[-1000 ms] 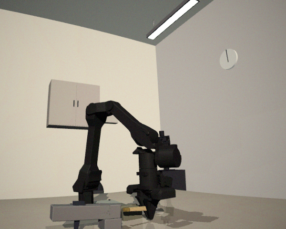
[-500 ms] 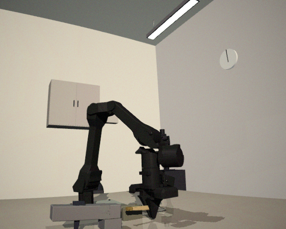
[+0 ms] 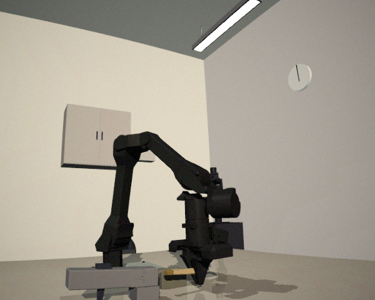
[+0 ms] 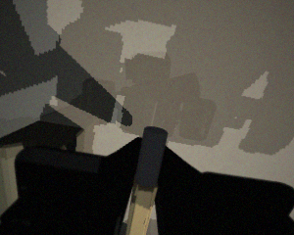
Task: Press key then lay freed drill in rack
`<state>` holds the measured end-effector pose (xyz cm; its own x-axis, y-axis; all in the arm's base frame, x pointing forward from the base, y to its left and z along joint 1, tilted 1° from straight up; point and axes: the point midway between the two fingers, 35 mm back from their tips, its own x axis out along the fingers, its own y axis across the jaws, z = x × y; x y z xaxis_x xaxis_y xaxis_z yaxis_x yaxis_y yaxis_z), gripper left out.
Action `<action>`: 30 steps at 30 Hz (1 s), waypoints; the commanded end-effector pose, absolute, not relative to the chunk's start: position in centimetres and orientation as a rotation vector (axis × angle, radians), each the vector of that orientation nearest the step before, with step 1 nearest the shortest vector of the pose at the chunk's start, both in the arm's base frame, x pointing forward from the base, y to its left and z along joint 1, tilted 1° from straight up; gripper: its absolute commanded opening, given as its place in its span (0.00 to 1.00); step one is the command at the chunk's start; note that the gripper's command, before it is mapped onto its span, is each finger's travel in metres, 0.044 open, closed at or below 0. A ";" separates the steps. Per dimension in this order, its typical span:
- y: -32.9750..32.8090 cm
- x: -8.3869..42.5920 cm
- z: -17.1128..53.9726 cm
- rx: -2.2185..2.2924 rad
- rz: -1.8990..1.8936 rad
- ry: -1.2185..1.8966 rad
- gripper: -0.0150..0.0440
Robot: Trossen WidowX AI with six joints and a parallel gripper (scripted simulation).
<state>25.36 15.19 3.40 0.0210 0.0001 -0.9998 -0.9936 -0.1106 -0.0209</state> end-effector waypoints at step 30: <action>15.1 25.2 4.3 -1.297 1.267 1.136 0.25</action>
<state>25.23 15.05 3.96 0.0212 0.0002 -0.9998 -0.9938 -0.1088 -0.0211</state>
